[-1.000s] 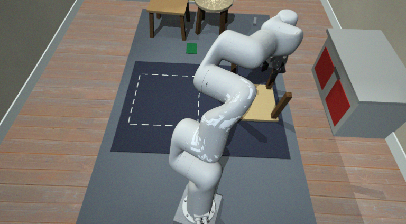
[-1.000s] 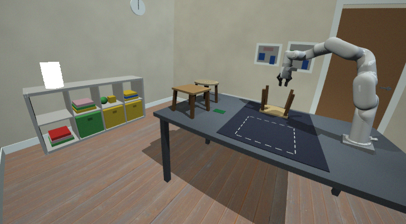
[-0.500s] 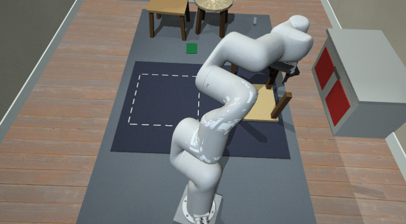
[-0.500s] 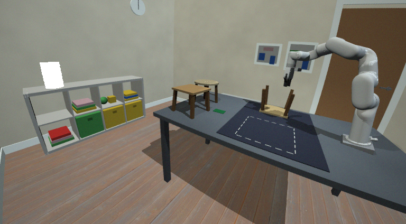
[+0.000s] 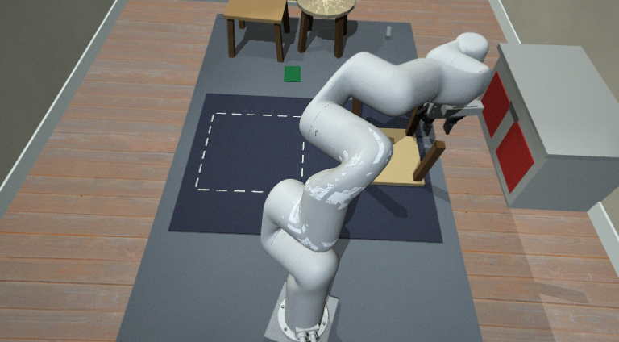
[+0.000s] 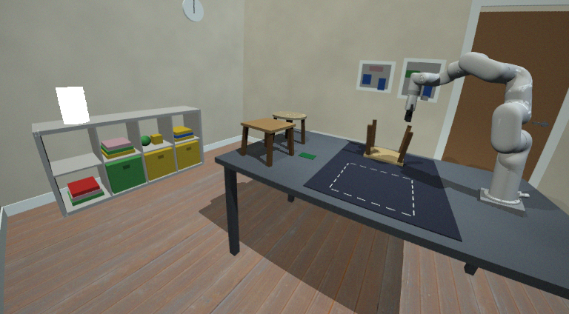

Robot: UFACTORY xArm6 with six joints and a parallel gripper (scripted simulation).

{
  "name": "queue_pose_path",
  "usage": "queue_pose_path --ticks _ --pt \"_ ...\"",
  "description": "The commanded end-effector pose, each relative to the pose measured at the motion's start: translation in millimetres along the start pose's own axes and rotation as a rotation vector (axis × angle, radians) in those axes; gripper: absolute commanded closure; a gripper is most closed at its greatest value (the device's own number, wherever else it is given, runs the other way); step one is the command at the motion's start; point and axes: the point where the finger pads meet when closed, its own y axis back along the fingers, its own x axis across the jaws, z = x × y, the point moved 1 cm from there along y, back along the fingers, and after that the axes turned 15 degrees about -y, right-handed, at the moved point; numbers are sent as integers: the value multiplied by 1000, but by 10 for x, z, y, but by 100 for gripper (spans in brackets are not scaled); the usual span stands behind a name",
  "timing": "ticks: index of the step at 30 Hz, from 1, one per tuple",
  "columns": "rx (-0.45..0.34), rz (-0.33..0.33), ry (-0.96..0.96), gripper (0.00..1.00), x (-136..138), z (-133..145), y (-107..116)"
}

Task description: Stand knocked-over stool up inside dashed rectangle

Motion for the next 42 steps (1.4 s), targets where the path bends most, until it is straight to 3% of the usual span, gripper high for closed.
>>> queue_pose_path --ticks 1,3,4,18,20,21,33,42 --pt "-32 12 278 44 -142 -113 26" --pt "-32 12 278 44 -142 -113 26" --pt "-37 11 388 44 -157 -127 26" --pt "-66 5 896 44 -262 -228 29" --pt "-66 5 896 44 -262 -228 29" --pt "-76 7 1007 44 -264 -229 29" --pt "-142 34 1434 44 -272 -232 28" --pt "-148 37 1458 44 -273 -233 28"
